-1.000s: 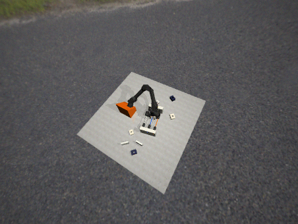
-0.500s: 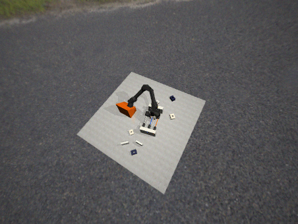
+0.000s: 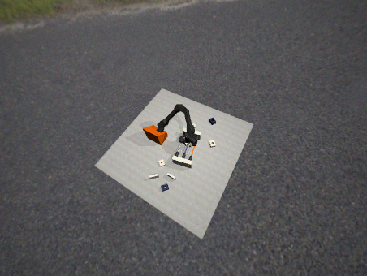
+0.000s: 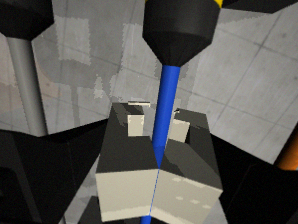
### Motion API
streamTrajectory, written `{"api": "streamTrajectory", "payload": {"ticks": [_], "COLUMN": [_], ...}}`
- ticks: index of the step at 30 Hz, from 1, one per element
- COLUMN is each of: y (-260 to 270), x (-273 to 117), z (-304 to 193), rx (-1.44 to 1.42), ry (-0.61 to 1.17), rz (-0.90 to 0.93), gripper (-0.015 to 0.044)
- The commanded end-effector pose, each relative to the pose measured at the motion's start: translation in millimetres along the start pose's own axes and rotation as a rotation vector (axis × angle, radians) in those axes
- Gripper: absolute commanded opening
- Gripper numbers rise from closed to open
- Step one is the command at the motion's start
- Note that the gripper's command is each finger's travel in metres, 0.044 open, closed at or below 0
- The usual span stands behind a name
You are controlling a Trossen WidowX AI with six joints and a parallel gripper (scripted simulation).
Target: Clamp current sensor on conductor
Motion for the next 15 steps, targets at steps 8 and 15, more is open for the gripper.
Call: {"api": "streamTrajectory", "payload": {"ticks": [8,15], "y": [1.4,1.4], "x": [-15.0,-15.0], "z": [-3.5,-3.5], "rx": [0.009,0.009], "ry": [0.015,0.015], "rz": [-0.008,-0.008], "gripper": [0.0,0.0]}}
Point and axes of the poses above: the point midway between the two fingers, 35 mm back from their tips, its own x axis out along the fingers, its own y axis across the jaws, z = x × y, the point moved 5 cm from there along -x, back along the fingers, and after that the axes turned 13 degrees about -x, right-handed, at the moved point
